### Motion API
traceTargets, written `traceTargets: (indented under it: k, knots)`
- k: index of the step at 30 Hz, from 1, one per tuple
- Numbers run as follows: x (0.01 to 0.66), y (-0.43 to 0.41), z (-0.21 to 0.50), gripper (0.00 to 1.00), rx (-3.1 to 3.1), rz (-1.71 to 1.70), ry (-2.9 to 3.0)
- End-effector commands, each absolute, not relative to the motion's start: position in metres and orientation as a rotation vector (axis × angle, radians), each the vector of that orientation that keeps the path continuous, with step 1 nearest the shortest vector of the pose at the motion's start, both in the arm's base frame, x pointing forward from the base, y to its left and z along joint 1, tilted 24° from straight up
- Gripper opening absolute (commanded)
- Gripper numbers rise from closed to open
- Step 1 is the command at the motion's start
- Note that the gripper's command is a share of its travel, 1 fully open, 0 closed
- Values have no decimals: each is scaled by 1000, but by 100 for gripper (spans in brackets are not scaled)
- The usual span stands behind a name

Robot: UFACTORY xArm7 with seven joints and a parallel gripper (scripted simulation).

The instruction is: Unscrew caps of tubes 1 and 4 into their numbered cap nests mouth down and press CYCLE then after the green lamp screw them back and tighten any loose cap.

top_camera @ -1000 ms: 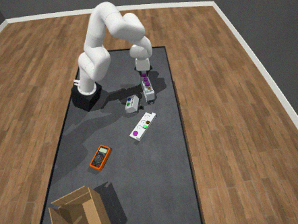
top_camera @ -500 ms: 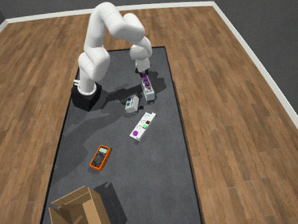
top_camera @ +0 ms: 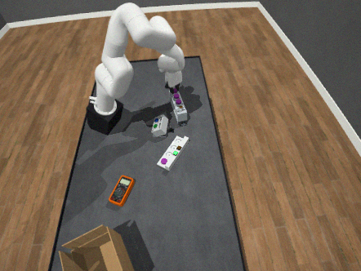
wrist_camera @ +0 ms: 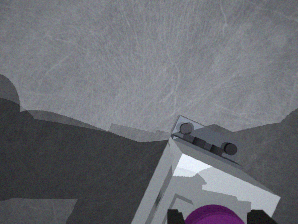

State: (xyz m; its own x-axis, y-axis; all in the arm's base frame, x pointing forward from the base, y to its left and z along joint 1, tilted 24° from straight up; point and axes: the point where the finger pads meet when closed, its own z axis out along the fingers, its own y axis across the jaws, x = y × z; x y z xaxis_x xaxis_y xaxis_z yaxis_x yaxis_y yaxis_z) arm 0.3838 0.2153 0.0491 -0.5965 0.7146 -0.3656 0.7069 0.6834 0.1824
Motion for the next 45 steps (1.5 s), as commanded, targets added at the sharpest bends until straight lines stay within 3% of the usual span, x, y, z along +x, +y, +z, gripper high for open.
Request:
traceTargets:
  k: [1,6,25,36,37,45]
  knots:
    - [384,217,51,0,1104,29,2489]
    - [384,217,51,0,1104,29,2489]
    - [385,217,50,0,2030,259,1865]
    - [385,217,50,0,2052,267,1840]
    - [385,217,50,46,2052,267,1840]
    - [385,217,50,46,2052,267,1840]
